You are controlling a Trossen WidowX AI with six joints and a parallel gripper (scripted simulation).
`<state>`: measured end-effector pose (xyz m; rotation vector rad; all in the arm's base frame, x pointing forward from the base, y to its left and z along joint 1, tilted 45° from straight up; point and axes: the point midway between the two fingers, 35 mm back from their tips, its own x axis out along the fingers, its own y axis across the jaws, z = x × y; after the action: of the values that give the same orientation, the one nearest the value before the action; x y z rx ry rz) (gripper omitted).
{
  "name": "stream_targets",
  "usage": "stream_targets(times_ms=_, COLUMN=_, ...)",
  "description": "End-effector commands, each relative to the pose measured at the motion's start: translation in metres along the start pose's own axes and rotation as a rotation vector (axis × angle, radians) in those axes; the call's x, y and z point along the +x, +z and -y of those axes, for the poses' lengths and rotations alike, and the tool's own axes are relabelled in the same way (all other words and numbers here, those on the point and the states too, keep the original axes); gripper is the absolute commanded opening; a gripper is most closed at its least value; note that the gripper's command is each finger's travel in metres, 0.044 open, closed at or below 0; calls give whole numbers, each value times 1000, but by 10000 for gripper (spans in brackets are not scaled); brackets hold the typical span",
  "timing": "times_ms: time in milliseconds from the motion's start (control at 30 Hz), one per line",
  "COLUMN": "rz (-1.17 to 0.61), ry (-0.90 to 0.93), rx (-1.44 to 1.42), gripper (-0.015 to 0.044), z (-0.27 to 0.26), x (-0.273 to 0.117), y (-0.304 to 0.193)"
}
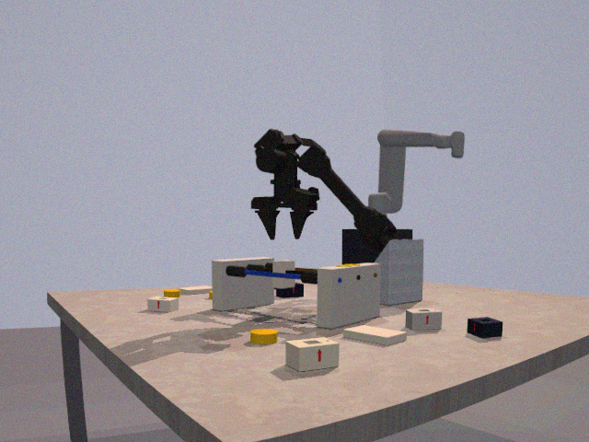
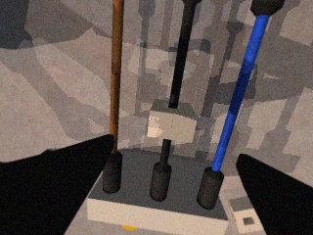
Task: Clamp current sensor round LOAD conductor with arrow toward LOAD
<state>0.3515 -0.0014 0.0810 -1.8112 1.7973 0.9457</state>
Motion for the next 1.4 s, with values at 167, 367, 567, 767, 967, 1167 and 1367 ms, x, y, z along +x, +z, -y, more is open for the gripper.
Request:
stream_targets(times_ms=167, rz=4, ry=3, rx=4, gripper=440, z=0, x=0, y=0)
stream_targets(times_ms=367, rz=4, ry=3, rx=4, gripper=440, z=0, x=0, y=0)
stream_targets(times_ms=567, rz=-4, ry=-5, rx=15, gripper=440, z=0, x=0, y=1)
stream_targets(times_ms=767, rz=-86, ry=-185, rx=473, gripper=440, z=-21, x=-9, y=25)
stream_targets(times_ms=967, rz=-50, ry=-438, rx=991, gripper=440, z=-50, x=-13, y=47)
stream_targets(times_ms=1167, rz=86, ry=-652, rx=1365, gripper=440, z=-79, x=-10, y=59)
stream_targets(times_ms=1367, rz=223, ry=-761, rx=1598, gripper=440, z=-96, x=-7, y=62)
